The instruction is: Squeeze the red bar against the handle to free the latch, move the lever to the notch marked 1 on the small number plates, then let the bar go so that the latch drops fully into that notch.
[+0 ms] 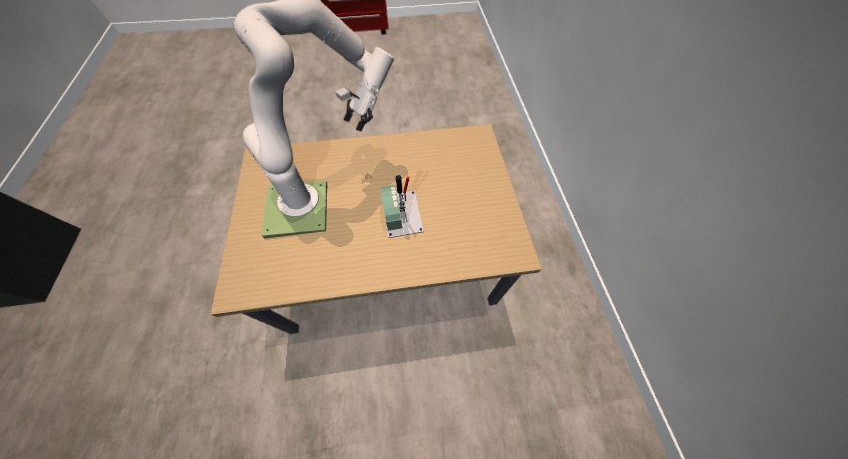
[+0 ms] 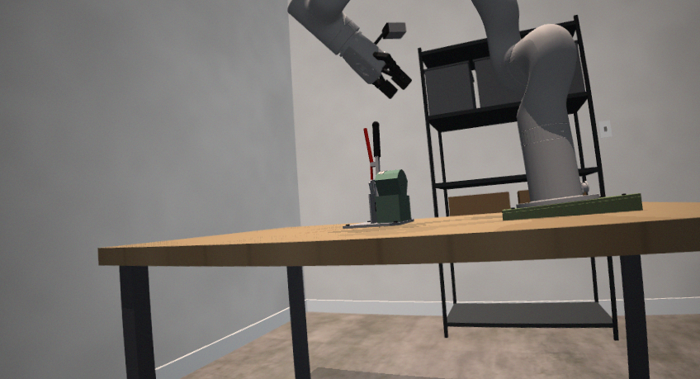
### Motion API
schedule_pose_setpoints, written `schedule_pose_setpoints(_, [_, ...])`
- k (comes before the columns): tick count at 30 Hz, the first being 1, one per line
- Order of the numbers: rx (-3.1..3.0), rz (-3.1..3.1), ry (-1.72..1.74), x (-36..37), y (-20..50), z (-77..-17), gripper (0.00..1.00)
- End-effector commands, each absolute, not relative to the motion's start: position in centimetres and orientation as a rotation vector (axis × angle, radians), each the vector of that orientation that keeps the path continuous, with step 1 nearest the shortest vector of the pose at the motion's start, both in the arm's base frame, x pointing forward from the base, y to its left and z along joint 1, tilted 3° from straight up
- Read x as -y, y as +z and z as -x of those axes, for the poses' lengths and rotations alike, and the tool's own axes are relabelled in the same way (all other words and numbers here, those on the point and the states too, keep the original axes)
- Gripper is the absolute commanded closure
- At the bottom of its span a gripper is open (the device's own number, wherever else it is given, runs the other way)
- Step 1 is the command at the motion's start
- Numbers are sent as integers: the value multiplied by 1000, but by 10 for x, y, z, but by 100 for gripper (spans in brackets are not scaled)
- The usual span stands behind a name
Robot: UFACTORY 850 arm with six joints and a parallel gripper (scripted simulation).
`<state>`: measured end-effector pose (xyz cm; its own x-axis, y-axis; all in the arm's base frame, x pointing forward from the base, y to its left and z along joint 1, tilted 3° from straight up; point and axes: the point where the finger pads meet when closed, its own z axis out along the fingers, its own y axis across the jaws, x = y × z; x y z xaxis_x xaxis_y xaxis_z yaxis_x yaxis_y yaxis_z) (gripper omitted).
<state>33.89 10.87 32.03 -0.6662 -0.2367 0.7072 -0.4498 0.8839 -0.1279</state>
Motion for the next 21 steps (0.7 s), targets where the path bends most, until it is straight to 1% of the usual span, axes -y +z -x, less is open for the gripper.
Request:
schedule_pose_setpoints(1, [2322,-491,380,-109,321,-339,0])
schedule_pose_setpoints(21, [2360,-426,374,-103,321,-345,0])
